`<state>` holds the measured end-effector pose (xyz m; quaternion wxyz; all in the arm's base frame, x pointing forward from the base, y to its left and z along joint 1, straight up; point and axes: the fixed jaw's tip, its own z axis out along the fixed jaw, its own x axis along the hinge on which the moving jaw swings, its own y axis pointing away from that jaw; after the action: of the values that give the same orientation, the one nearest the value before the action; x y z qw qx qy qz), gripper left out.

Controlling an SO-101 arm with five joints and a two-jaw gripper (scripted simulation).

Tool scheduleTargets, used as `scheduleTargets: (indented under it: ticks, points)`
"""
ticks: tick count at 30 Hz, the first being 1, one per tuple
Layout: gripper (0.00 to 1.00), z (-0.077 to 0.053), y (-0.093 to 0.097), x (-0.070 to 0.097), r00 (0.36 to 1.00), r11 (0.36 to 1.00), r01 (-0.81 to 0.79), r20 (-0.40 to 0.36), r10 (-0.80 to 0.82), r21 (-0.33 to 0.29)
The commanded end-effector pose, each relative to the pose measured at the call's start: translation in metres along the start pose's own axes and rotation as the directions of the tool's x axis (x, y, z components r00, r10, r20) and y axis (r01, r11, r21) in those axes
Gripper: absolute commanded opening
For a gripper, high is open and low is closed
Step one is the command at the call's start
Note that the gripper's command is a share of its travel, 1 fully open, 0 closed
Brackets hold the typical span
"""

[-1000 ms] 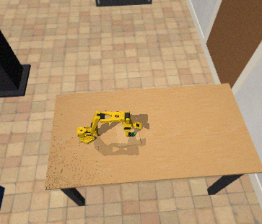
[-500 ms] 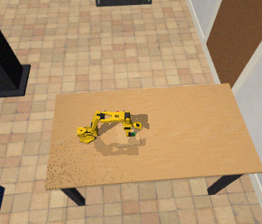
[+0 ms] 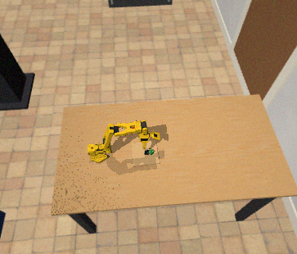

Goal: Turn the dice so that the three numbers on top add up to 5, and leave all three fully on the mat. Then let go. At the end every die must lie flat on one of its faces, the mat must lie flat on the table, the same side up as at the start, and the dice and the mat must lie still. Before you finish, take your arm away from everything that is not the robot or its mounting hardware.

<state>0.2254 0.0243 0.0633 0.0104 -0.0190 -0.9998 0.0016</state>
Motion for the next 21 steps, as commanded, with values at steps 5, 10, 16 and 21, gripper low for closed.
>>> scheduleTargets:
  ticks: [5,10,16,21]
  points:
    - [0.29,-0.008,0.042,0.003,0.996,0.998,0.069,0.066,-0.068,-0.013]
    - [0.29,-0.004,0.077,0.018,0.989,0.99,0.138,0.063,-0.137,-0.015]
    - [0.28,-0.001,0.107,0.036,0.978,0.98,0.2,0.06,-0.198,-0.016]
    - [0.28,0.001,0.123,0.049,0.97,0.971,0.236,0.058,-0.235,-0.017]
